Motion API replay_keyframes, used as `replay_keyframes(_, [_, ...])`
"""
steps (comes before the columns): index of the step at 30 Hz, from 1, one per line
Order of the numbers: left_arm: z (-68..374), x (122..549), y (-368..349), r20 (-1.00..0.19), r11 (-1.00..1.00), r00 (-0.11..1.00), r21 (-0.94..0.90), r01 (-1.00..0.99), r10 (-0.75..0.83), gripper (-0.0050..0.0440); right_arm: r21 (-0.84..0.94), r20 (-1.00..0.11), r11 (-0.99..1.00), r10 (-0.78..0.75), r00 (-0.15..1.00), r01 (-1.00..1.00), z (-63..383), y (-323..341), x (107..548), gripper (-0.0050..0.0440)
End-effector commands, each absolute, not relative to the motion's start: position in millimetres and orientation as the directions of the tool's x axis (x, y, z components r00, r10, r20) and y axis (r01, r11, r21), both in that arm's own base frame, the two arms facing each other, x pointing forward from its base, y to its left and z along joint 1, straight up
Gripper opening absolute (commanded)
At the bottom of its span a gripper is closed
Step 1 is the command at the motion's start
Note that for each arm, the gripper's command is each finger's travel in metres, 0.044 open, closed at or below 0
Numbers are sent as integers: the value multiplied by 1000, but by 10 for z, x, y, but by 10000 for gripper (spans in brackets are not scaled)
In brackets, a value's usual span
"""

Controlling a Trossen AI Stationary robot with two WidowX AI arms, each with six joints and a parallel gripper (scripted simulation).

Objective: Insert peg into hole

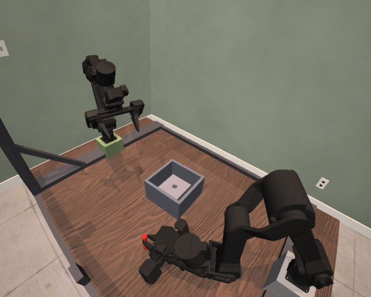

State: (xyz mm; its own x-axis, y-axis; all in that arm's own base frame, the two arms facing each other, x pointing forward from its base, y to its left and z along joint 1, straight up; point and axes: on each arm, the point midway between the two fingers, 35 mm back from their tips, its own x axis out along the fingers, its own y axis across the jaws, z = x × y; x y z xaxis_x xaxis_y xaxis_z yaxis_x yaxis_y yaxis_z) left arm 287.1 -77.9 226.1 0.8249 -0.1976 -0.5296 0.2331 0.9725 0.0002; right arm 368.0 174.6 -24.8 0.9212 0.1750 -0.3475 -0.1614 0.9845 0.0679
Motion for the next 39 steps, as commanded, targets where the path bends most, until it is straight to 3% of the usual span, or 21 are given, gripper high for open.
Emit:
replay_keyframes(1, [2332,2871,-782,-513,972,835,-1,233,-201,440,74,-327,984,178,928,-163,-166,1766,3711,90])
replay_keyframes(4, [2332,2871,-782,-513,972,835,-1,233,-201,440,74,-327,984,178,928,-163,-166,1766,3711,130])
replay_keyframes(19, [2332,2871,-782,-513,972,835,-1,233,-201,440,81,-324,984,179,929,-161,83,1607,3059,130])
replay_keyframes(23, [2332,2871,-782,-513,972,835,-1,233,-201,440,77,-327,983,180,928,-164,100,1614,3096,226])
replay_keyframes(25, [2332,2871,-782,-513,972,835,-1,233,-201,440,77,-327,983,180,928,-164,100,1614,3096,226])
replay_keyframes(31, [2332,2871,-782,-513,972,835,-1,233,-201,440,64,-383,980,196,903,-186,186,1630,3180,370])
replay_keyframes(34, [2332,2871,-782,-513,972,835,-1,233,-201,440,87,-361,974,226,905,-209,413,1678,3296,440])
replay_keyframes(39, [2332,2871,-782,-513,972,835,-1,233,-201,440,93,-364,967,255,896,-238,644,1725,3441,440])
